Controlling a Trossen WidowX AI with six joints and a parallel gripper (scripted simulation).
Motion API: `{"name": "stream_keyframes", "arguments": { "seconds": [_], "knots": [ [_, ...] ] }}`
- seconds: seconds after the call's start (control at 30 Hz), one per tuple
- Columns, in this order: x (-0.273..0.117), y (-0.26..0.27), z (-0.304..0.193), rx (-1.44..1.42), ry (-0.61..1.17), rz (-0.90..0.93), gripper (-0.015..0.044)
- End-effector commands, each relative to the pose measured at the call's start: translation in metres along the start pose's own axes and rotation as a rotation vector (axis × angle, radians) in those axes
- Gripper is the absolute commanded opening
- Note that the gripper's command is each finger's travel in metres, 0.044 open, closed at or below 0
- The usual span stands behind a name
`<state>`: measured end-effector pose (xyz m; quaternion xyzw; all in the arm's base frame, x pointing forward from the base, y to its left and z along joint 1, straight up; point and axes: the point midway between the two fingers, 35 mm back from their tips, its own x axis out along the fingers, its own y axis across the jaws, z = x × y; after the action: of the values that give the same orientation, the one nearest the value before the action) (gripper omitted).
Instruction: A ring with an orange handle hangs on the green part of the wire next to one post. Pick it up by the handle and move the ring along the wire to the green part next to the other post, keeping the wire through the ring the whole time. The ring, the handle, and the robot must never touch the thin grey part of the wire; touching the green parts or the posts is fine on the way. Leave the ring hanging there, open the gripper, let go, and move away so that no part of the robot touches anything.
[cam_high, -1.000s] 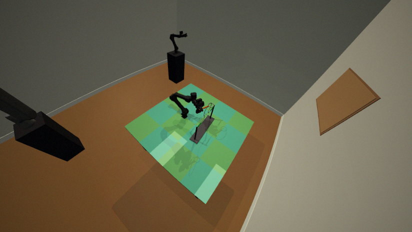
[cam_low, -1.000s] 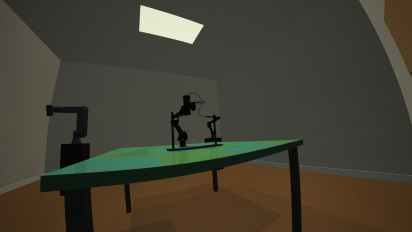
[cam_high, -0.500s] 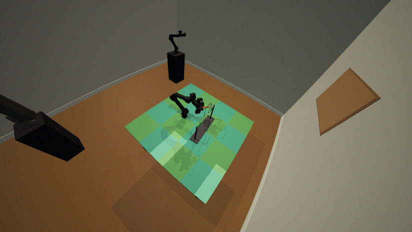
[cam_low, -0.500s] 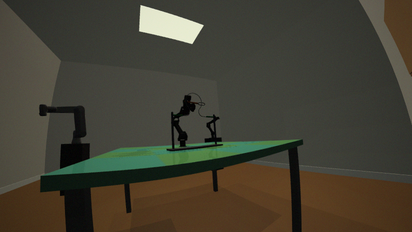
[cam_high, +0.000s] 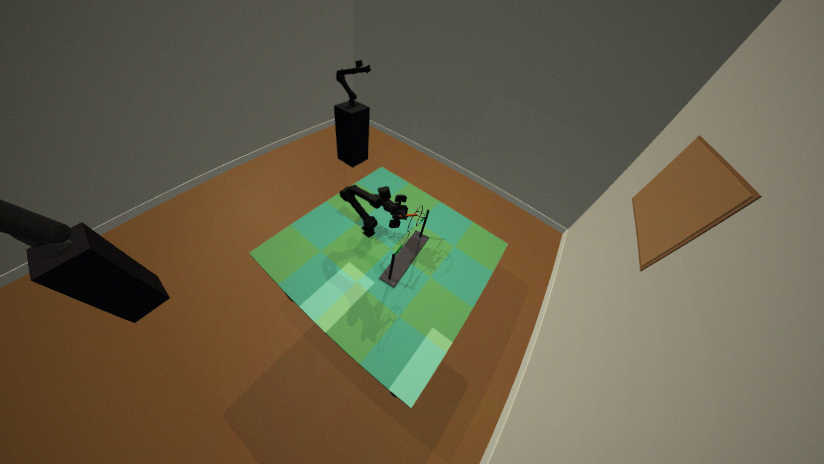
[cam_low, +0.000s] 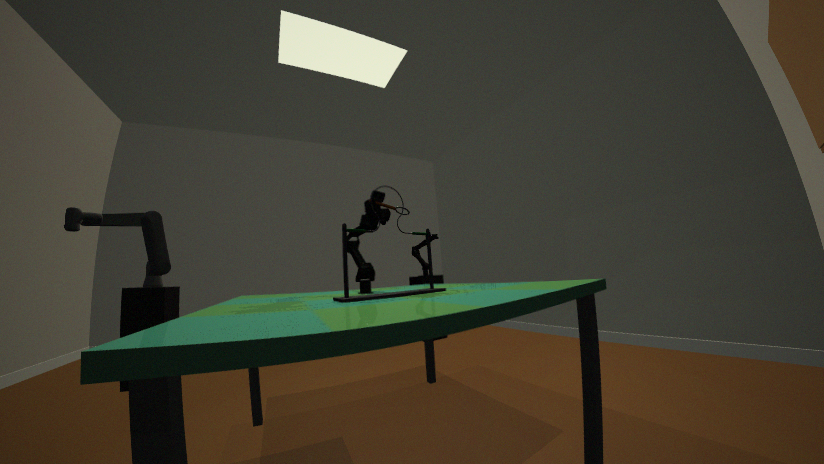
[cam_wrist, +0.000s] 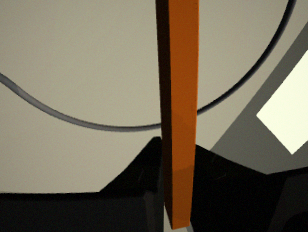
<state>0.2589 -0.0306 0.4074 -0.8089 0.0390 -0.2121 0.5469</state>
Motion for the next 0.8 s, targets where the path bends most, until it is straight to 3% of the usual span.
{"name": "stream_keyframes", "arguments": {
  "seconds": [0.0,0.77],
  "knots": [
    [0.0000,0.0006,0.0017,-0.048,-0.010,-0.021,-0.0150],
    [0.0007,0.0017,0.0002,-0.209,-0.029,-0.109,-0.0150]
  ]
}}
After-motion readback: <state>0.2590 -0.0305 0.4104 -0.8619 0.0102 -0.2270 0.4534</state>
